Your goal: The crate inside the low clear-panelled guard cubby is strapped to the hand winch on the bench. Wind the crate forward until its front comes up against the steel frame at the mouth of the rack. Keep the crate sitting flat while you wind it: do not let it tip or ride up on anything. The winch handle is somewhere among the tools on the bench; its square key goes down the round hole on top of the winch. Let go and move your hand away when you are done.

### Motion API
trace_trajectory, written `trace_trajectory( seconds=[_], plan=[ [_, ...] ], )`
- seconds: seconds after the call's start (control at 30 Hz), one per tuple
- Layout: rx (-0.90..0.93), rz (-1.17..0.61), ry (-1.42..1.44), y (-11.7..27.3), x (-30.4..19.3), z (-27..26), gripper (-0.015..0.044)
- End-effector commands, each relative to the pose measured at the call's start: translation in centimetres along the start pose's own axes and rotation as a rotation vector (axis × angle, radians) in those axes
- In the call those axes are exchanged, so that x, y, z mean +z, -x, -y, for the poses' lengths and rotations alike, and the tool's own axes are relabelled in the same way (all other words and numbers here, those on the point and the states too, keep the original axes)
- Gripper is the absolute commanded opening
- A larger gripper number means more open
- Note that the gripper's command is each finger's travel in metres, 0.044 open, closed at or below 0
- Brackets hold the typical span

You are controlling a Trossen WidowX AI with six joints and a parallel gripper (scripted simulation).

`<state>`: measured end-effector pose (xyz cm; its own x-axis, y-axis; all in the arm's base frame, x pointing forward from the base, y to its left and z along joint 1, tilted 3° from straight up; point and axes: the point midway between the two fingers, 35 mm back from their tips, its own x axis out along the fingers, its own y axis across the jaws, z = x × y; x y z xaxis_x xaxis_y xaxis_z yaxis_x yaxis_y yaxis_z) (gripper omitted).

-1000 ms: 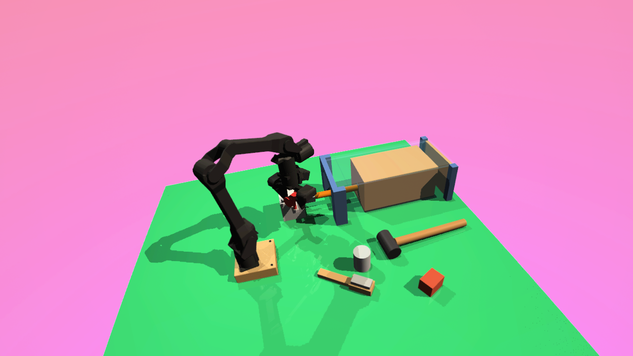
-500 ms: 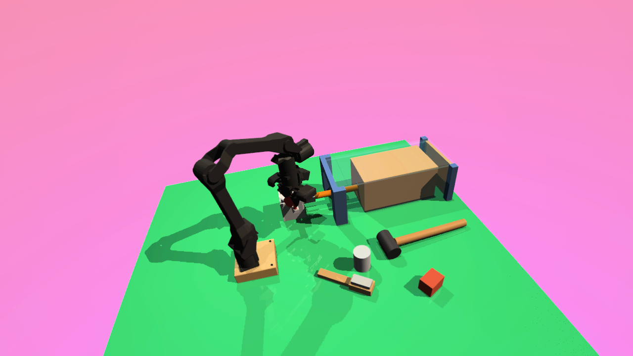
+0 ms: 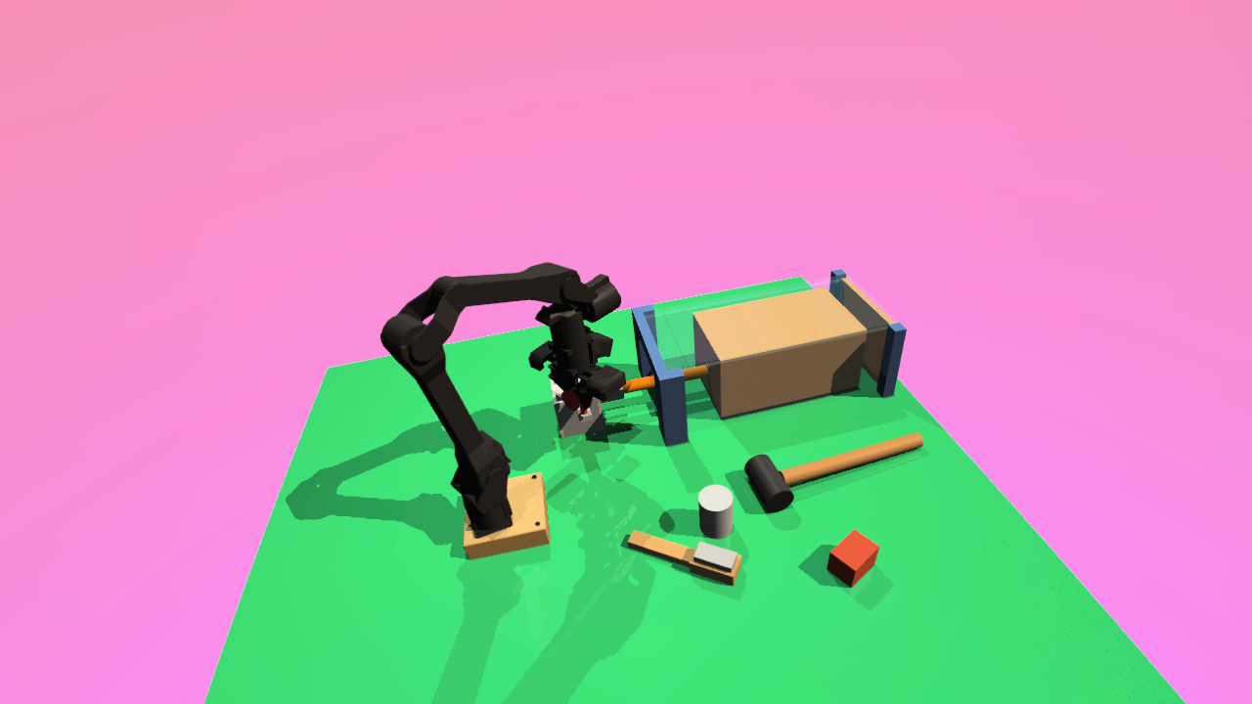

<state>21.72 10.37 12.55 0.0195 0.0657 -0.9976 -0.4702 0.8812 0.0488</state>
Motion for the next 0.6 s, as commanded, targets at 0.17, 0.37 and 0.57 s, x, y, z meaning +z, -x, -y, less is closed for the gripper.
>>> trace_trajectory(
  seconds=[0.17,0.37,0.57],
  plan=[
    [0.003,0.003,-0.002,-0.2,0.5,0.2,0.0],
    [0.003,0.003,-0.002,-0.2,1.1,0.5,0.0],
    [0.003,0.004,-0.002,-0.2,1.8,0.9,0.0]
  ],
)
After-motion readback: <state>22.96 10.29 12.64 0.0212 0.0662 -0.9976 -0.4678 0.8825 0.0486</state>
